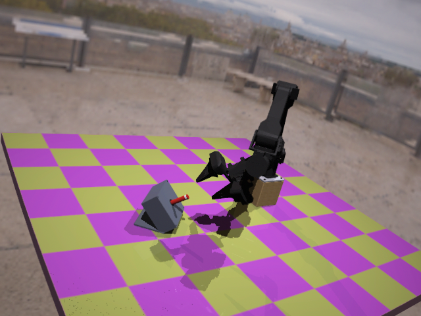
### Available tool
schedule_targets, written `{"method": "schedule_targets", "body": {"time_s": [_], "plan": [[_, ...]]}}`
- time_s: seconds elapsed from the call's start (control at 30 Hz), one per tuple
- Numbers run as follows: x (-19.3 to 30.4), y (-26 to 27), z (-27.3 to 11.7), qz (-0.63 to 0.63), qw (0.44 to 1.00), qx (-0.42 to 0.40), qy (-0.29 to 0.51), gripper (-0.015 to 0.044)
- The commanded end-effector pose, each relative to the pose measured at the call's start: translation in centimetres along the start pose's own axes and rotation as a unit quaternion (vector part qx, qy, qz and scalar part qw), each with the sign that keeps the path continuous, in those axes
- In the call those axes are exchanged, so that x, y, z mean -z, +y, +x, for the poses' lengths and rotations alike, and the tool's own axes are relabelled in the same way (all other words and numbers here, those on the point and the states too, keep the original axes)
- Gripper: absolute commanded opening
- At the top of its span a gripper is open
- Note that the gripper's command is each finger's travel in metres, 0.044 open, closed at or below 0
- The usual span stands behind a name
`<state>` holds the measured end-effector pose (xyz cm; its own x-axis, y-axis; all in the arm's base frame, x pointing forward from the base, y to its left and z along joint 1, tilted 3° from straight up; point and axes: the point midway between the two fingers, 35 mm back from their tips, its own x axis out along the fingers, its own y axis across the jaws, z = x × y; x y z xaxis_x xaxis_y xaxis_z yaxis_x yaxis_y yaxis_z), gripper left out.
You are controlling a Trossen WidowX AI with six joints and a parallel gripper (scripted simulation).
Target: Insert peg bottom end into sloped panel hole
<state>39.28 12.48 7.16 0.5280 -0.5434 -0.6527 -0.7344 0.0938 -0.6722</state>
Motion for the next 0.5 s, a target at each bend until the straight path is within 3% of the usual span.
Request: {"method": "schedule_targets", "body": {"time_s": [0.0,0.47], "plan": [[-0.04,-0.07,-0.73,0.002,1.000,0.002,0.000,0.0440],[-0.03,-0.04,-1.22,0.002,1.000,0.001,0.000,0.0440]]}}
